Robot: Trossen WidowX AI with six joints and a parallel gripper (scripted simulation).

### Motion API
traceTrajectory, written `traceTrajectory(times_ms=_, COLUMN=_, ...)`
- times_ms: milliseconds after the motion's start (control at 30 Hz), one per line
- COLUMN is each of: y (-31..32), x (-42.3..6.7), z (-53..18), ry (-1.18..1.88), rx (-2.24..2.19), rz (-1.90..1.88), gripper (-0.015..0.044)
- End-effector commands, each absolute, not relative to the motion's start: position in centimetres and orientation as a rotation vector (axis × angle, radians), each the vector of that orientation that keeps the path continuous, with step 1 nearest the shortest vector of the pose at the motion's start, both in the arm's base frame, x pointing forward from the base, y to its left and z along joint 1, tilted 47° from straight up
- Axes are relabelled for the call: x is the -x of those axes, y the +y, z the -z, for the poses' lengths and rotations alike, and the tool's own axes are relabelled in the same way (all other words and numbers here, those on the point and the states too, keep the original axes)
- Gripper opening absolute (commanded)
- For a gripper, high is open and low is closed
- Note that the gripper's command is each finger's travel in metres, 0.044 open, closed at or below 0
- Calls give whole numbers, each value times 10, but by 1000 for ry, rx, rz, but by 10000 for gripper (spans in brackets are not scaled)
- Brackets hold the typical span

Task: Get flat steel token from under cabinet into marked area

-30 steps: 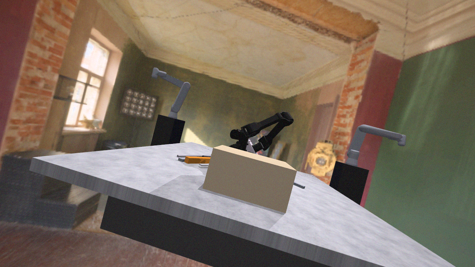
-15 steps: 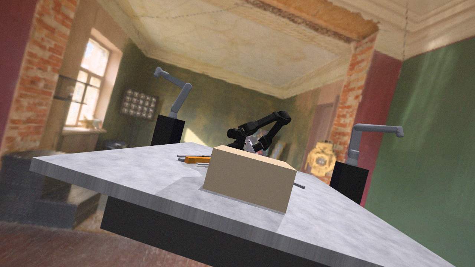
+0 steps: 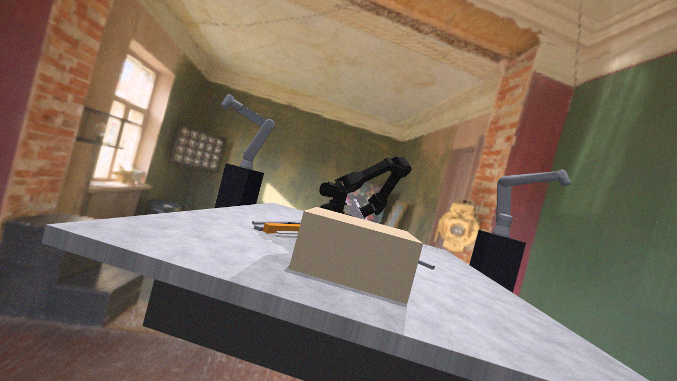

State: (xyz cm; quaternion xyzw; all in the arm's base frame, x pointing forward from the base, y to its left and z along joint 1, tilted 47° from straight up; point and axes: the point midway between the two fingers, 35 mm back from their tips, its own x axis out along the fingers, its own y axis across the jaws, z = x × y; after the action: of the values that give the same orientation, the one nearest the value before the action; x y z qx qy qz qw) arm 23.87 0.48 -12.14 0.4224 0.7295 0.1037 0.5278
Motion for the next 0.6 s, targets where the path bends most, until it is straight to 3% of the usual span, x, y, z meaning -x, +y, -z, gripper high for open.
traceTrajectory(times_ms=0, y=-4, x=-244, z=125, ry=1725, rx=-1001, rz=-244, gripper=0)
traceTrajectory(times_ms=567, y=-17, x=-244, z=139, ry=1725, rx=-1000, rz=-243, gripper=0)
